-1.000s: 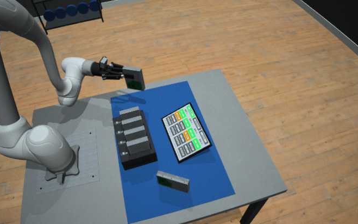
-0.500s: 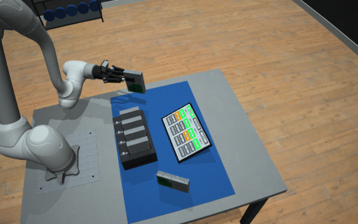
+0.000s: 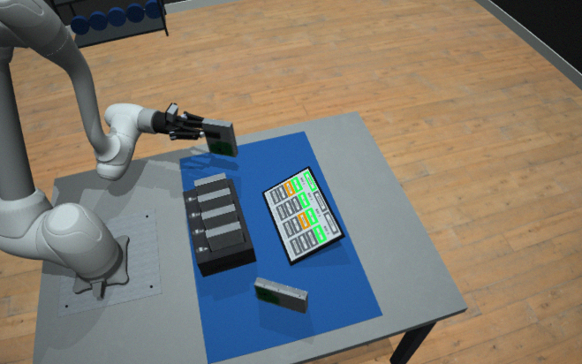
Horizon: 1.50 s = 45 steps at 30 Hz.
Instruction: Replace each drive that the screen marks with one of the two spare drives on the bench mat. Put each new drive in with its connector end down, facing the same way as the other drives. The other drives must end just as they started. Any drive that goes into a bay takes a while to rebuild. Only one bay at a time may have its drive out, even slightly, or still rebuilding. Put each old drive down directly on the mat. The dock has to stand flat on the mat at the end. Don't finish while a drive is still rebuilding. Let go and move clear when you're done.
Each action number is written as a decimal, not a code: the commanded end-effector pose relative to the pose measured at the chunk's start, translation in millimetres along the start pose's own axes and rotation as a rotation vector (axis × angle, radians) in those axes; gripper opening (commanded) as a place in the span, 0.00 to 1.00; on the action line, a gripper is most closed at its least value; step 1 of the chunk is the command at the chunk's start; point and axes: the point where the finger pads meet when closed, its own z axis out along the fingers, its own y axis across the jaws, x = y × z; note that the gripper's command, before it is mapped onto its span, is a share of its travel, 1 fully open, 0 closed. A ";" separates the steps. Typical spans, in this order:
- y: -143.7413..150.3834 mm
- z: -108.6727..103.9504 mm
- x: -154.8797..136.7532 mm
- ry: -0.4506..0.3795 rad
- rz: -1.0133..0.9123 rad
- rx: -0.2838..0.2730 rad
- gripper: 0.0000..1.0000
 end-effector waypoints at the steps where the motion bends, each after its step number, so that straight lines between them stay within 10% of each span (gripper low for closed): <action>1: -0.1 0.0 -5.1 0.000 0.001 0.000 0.10; 45: -0.2 0.0 -62.8 0.000 0.001 0.000 0.10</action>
